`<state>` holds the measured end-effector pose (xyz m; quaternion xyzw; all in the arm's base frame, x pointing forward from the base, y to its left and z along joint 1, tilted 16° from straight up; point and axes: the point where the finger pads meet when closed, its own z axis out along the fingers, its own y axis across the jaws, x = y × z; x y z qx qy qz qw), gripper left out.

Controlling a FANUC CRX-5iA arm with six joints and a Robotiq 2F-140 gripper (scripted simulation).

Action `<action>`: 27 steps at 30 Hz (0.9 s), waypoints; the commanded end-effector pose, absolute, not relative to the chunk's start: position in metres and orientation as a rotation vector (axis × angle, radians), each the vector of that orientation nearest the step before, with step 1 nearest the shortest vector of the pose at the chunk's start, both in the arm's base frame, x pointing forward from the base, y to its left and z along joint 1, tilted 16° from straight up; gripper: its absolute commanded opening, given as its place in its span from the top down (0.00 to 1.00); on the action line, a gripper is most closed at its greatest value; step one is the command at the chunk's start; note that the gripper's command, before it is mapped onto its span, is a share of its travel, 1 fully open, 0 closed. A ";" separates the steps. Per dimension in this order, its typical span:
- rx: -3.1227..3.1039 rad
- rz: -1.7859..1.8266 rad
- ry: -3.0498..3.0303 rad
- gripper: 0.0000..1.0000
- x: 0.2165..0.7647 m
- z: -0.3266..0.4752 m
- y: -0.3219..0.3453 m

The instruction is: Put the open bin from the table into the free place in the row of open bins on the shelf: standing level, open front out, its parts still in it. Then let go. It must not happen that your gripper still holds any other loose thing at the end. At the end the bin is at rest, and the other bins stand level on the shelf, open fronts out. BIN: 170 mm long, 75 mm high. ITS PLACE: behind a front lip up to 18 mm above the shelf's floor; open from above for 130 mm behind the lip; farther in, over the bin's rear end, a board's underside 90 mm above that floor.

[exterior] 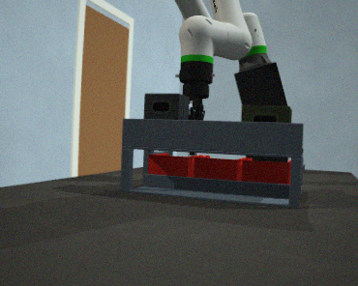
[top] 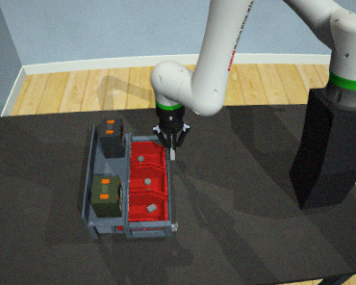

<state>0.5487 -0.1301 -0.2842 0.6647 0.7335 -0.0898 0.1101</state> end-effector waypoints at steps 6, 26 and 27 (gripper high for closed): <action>1.953 -0.264 2.156 1.00 0.548 -0.275 -0.127; 1.953 -0.264 2.156 1.00 0.546 -0.227 -0.114; 1.953 -0.264 2.156 1.00 0.546 -0.227 -0.113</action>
